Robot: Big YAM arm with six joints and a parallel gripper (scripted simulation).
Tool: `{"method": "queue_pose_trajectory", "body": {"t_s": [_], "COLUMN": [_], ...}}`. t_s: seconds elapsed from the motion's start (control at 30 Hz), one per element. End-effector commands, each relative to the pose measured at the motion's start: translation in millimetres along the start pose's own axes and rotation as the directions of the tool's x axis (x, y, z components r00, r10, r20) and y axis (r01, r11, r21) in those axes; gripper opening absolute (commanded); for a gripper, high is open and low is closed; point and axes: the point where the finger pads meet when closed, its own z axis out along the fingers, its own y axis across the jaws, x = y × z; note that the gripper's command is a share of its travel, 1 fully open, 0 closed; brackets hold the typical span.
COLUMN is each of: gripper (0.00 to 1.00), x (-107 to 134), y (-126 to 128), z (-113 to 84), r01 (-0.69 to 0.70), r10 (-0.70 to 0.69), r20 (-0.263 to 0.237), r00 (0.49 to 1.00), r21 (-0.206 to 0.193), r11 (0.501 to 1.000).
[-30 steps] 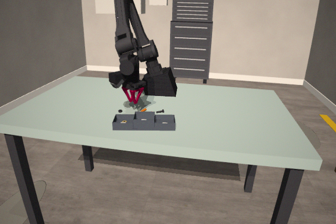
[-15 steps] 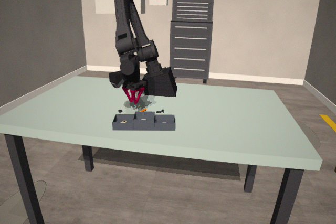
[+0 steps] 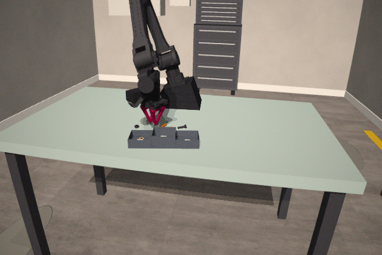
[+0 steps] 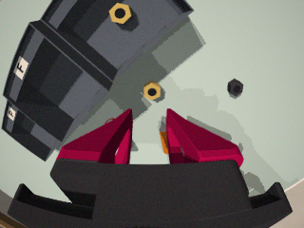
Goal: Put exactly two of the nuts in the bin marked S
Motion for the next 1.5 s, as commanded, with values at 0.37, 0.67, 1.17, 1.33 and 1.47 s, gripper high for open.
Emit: {"method": "queue_pose_trajectory", "body": {"t_s": [0.37, 0.67, 1.17, 1.33, 1.47], "gripper": [0.30, 0.30, 0.11, 0.11, 0.11], "x": [-22, -19, -18, -18, -18], "y": [1, -1, -5, -6, -6], "z": [23.2, 35.4, 31.6, 31.6, 31.8], "r01": [-0.009, -0.009, -0.010, -0.010, -0.010], "r10": [0.010, 0.009, 0.010, 0.011, 0.011], "r20": [0.038, 0.029, 0.032, 0.033, 0.032], "r00": [0.999, 1.000, 0.999, 0.999, 0.999], "r21": [-0.028, -0.022, -0.023, -0.024, -0.023], "r11": [1.000, 1.000, 1.000, 1.000, 1.000]}}
